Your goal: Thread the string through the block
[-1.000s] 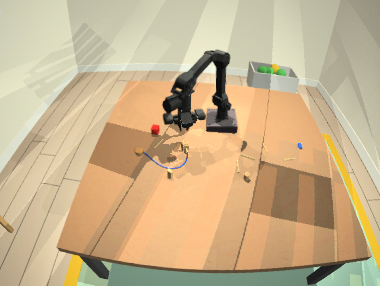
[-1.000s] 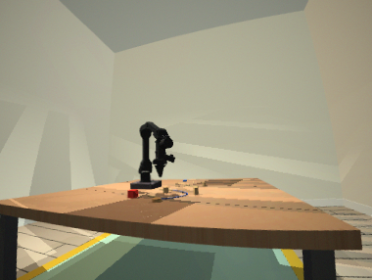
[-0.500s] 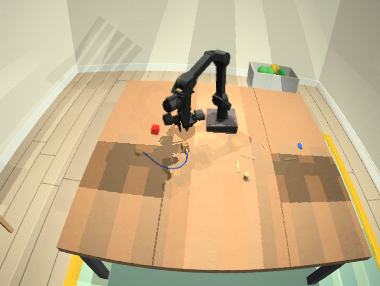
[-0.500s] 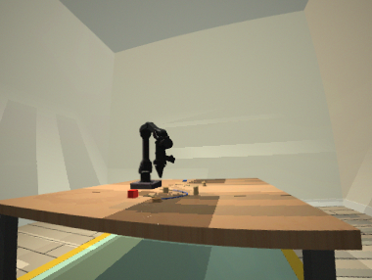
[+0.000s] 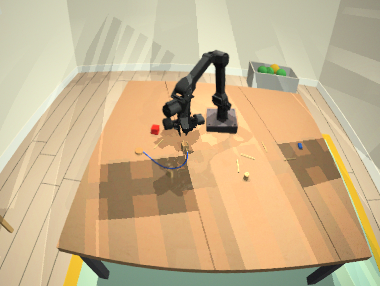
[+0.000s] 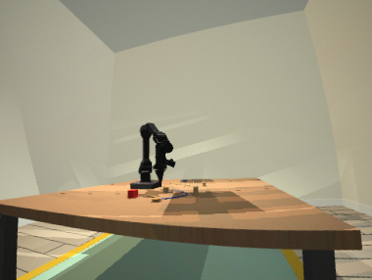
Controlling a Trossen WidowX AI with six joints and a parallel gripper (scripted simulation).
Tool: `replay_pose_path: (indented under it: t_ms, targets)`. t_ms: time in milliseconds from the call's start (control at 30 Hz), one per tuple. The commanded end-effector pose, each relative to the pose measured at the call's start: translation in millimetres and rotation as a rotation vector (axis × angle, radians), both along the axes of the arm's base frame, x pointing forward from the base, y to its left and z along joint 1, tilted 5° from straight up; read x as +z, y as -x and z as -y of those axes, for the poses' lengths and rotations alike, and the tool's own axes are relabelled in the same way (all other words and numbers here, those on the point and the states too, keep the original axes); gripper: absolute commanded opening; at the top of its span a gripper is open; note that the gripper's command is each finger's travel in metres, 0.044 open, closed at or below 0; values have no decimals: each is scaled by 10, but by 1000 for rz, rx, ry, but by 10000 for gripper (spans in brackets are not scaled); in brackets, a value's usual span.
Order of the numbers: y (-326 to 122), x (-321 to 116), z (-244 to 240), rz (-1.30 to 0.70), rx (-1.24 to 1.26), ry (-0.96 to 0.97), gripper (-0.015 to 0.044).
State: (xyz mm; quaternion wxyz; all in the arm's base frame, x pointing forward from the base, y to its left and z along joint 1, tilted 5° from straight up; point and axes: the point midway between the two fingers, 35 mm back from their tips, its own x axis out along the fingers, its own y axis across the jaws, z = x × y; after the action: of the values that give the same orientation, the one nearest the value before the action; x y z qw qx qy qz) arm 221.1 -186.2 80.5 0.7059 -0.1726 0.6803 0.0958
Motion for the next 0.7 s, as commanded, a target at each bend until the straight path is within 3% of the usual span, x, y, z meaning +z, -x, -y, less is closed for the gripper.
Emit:
replay_pose_path:
  t_ms: [0,667]
  targets:
    - [-8,-100,1,-2,4,-8,125]
    - [-7,-429,17,-3,4,-8,125]
